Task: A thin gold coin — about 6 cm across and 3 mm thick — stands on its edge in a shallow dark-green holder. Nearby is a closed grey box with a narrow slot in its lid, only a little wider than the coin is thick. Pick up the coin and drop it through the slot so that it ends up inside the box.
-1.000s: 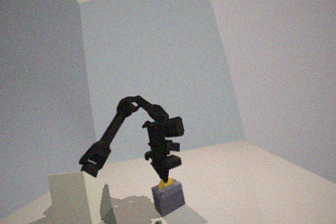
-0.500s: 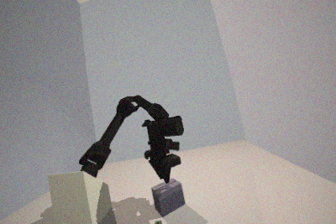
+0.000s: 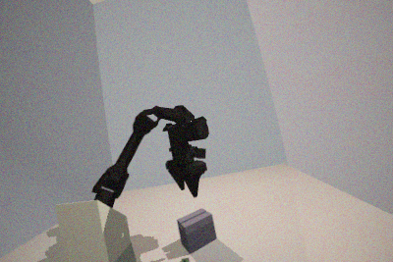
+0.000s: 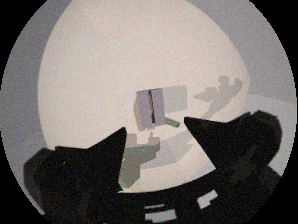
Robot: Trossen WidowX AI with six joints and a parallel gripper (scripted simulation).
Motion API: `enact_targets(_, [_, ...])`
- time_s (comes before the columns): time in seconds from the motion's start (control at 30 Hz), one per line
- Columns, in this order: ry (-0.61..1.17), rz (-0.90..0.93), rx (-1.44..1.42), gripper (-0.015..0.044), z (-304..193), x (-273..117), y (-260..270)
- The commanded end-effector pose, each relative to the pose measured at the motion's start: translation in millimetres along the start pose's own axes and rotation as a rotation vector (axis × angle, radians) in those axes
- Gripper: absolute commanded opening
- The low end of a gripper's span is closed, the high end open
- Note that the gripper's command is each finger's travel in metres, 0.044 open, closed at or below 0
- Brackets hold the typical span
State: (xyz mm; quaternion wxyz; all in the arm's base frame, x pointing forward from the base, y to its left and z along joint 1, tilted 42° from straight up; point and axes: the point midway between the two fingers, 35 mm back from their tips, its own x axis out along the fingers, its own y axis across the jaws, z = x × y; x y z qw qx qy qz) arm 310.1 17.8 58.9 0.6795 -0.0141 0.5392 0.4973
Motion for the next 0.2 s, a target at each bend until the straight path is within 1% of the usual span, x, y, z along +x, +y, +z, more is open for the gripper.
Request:
enact_targets(0.0, [0.007, 0.002, -0.005, 0.044, -0.6, -0.5, 0.5])
enact_targets(0.17, [0.007, 0.002, -0.005, 0.044, -0.6, -0.5, 0.5])
